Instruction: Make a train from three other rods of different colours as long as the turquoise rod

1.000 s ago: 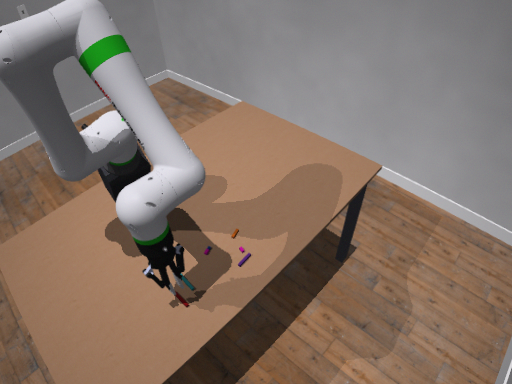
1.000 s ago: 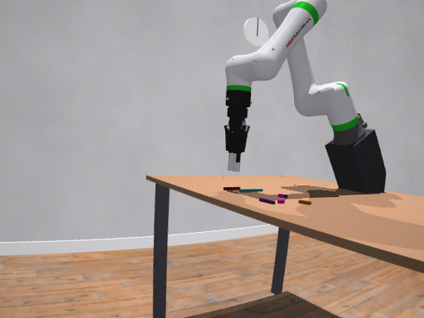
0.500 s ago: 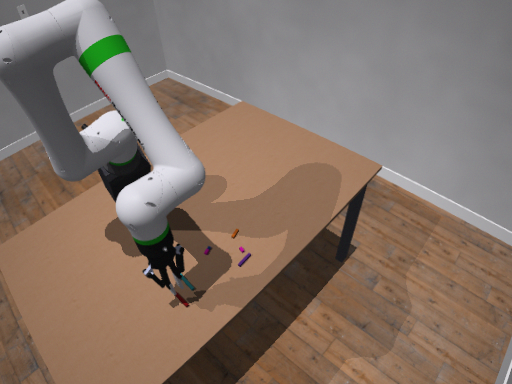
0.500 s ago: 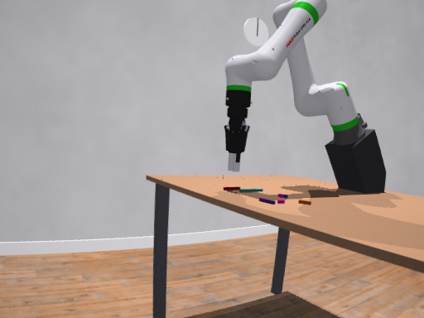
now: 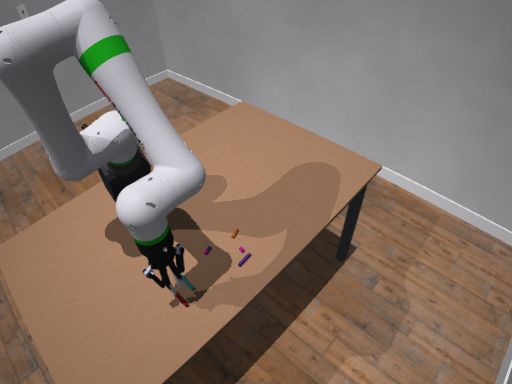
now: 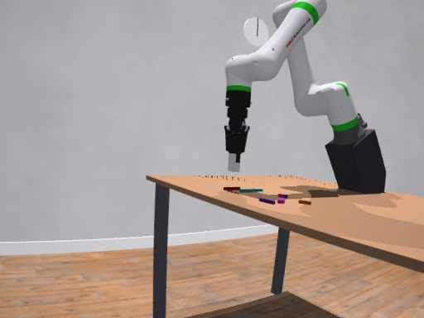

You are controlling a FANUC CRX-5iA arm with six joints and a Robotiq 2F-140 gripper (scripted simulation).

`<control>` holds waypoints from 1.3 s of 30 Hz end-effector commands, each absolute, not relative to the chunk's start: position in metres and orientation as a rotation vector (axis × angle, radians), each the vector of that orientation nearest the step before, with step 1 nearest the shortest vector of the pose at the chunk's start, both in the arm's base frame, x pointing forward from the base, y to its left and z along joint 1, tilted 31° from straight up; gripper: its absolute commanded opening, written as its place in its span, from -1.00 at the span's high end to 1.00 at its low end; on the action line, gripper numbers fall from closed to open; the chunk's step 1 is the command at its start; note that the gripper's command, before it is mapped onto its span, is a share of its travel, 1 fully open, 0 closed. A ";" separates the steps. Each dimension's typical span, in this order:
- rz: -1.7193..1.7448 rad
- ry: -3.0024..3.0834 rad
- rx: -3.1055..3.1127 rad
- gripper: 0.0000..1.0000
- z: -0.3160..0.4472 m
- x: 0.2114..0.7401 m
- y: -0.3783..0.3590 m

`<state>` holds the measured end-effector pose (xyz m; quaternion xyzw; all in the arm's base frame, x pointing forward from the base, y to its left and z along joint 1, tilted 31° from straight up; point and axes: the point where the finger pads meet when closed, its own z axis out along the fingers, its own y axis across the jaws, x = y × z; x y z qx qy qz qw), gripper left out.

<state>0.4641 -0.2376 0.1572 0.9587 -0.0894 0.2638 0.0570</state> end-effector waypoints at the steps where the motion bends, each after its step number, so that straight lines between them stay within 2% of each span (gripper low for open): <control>1: 0.800 -0.271 2.907 0.71 0.157 0.464 -0.238; 39: 0.800 -0.271 2.907 0.71 0.120 0.486 -0.246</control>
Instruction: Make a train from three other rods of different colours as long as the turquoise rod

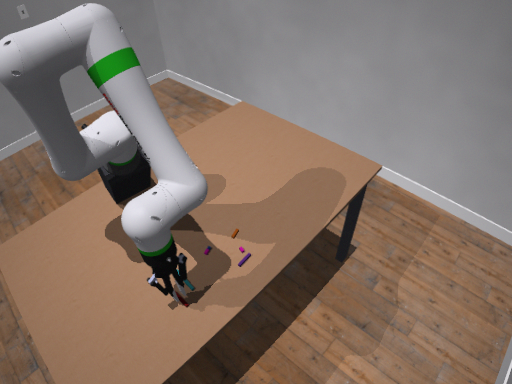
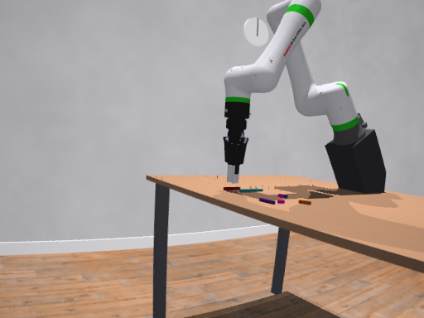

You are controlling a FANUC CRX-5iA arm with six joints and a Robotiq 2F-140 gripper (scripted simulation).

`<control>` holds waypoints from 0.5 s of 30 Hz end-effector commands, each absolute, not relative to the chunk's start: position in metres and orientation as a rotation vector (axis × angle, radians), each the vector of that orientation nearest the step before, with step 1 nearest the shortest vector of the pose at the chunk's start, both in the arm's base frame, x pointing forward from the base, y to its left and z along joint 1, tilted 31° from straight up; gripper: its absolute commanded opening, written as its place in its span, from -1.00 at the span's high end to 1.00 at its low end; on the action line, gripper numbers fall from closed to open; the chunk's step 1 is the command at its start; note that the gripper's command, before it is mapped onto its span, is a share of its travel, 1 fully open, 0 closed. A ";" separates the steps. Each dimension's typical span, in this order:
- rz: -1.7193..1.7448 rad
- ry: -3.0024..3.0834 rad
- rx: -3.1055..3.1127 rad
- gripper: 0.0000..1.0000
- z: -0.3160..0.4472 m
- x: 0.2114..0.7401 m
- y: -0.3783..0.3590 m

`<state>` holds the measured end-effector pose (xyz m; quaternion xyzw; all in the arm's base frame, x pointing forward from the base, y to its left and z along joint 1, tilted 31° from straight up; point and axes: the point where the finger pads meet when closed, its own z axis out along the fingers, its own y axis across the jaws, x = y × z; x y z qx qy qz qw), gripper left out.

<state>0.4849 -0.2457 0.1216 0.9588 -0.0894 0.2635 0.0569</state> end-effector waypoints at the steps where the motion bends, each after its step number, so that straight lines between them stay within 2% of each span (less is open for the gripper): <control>1: 0.800 -0.271 2.907 0.71 0.119 0.487 -0.246; 15: 0.800 -0.271 2.907 0.71 0.114 0.489 -0.247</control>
